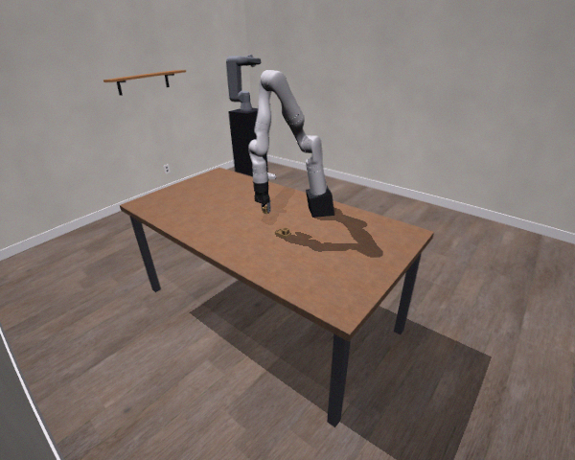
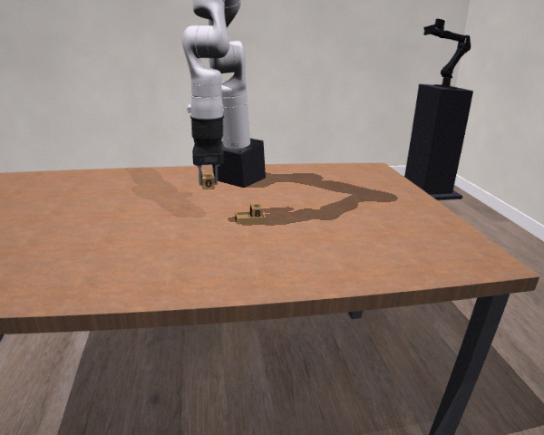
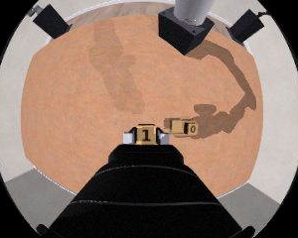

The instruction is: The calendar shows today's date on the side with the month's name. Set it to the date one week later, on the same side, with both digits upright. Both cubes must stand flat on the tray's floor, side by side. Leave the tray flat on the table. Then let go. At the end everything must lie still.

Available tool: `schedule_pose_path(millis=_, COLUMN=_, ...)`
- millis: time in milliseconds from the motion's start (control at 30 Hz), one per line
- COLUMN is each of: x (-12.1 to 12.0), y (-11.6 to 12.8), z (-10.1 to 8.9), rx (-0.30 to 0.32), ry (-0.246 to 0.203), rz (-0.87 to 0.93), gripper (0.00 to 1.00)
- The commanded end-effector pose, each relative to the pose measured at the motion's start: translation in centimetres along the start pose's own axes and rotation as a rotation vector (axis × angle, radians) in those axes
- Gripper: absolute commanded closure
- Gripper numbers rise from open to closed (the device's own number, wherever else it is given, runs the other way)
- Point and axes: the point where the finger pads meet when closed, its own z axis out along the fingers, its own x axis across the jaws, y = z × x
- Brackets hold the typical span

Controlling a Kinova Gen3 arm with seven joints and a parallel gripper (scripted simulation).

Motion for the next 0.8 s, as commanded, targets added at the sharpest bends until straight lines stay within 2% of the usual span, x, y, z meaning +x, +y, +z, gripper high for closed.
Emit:
schedule_pose_path(millis=0, x=0.03, y=0.06, z=-0.03, rx=-0.002, ry=0.000, rz=0.006, gripper=0.40)
schedule_pose_path(millis=767, x=0.03, y=0.08, z=-0.04, rx=-0.002, ry=-0.001, rz=0.021, gripper=0.40)
